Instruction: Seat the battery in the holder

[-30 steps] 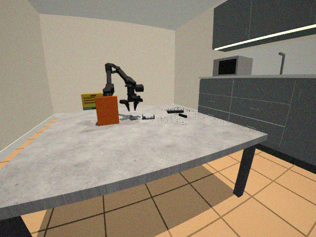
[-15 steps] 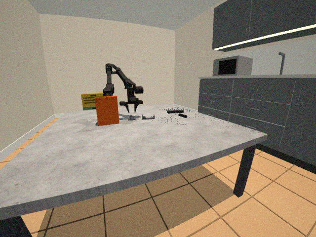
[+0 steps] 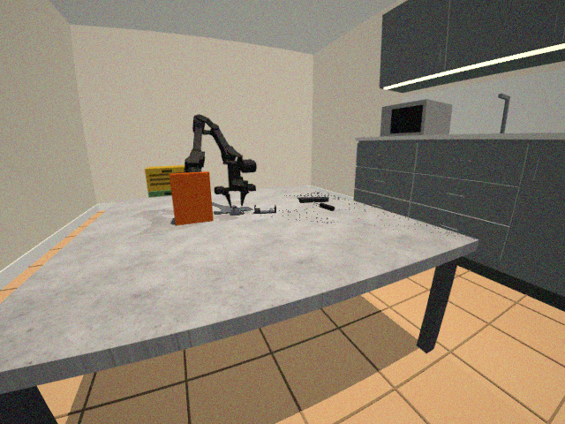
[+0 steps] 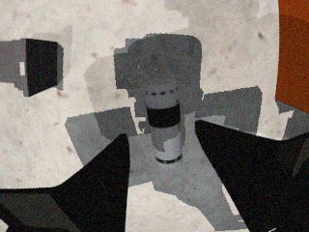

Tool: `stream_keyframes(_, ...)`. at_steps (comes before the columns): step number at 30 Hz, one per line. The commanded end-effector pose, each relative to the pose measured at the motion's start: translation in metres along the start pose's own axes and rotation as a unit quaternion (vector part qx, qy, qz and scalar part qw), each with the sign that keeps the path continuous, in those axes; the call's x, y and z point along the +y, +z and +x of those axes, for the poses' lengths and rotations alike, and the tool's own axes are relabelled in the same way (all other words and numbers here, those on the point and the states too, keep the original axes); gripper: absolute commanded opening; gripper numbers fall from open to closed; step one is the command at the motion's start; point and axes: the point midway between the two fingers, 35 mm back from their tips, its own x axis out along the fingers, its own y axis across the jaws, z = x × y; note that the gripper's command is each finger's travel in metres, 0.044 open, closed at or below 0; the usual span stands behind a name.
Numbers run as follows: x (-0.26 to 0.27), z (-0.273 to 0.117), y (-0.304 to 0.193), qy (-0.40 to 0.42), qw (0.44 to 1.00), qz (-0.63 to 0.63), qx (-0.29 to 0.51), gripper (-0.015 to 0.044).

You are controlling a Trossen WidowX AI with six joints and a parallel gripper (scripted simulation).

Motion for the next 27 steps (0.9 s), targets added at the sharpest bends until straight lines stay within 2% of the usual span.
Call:
stream_keyframes(1, -0.003, 0.006, 0.001, -0.004, 1.0, 0.005, -0.001, 0.0244)
stream_keyframes(12, -0.005, 0.02, 0.0, -0.004, 1.0, 0.005, 0.002, 0.0244)
stream_keyframes(16, -0.005, 0.02, 0.0, -0.004, 1.0, 0.005, 0.002, 0.0139)
stream_keyframes(27, -0.004, 0.019, 0.0, -0.004, 1.0, 0.005, 0.001, 0.0082)
